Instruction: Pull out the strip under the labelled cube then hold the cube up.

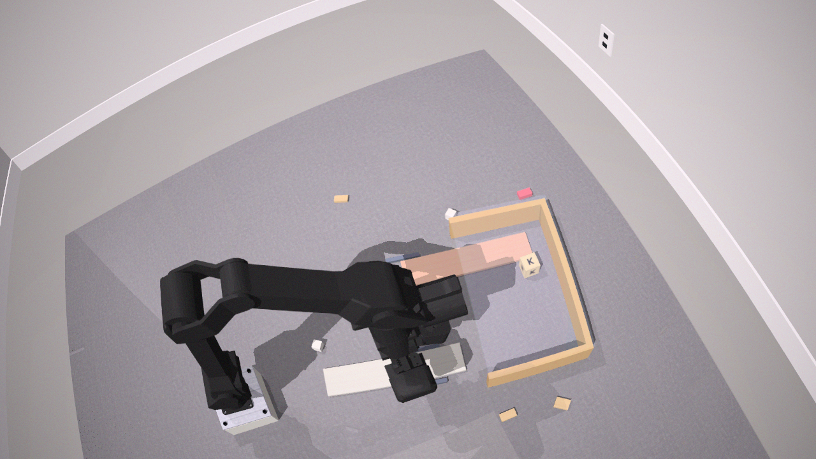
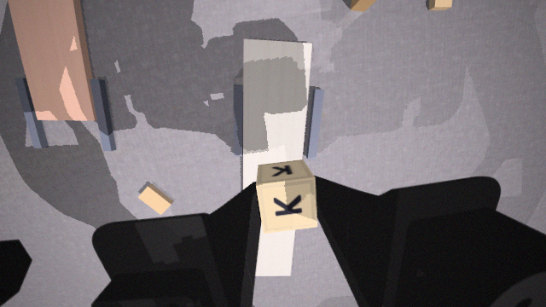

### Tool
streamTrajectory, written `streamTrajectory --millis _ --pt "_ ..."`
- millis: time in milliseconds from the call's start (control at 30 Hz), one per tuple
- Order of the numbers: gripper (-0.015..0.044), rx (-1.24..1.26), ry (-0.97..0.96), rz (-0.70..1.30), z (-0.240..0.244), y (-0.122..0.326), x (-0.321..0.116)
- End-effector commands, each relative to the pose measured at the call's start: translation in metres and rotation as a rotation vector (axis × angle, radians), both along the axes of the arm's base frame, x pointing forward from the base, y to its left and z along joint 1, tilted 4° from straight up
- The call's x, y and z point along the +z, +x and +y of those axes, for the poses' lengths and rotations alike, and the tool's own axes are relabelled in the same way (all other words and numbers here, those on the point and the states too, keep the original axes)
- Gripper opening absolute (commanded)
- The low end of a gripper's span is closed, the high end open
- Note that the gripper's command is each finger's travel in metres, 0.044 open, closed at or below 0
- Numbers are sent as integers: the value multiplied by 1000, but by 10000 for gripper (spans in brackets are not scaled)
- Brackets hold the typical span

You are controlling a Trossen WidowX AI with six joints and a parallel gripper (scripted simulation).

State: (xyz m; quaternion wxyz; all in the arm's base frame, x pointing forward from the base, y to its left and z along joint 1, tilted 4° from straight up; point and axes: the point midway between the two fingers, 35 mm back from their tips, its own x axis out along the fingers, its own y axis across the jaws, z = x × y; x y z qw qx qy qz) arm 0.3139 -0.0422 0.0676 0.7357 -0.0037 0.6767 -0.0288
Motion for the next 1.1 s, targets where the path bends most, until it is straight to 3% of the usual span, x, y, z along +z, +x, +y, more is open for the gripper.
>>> streamTrajectory --millis 0,333,1067 --pt "0 -3 4 5 2 -14 -3" --pt "0 -3 4 5 4 -19 31" --pt "0 -3 4 5 4 -19 32"
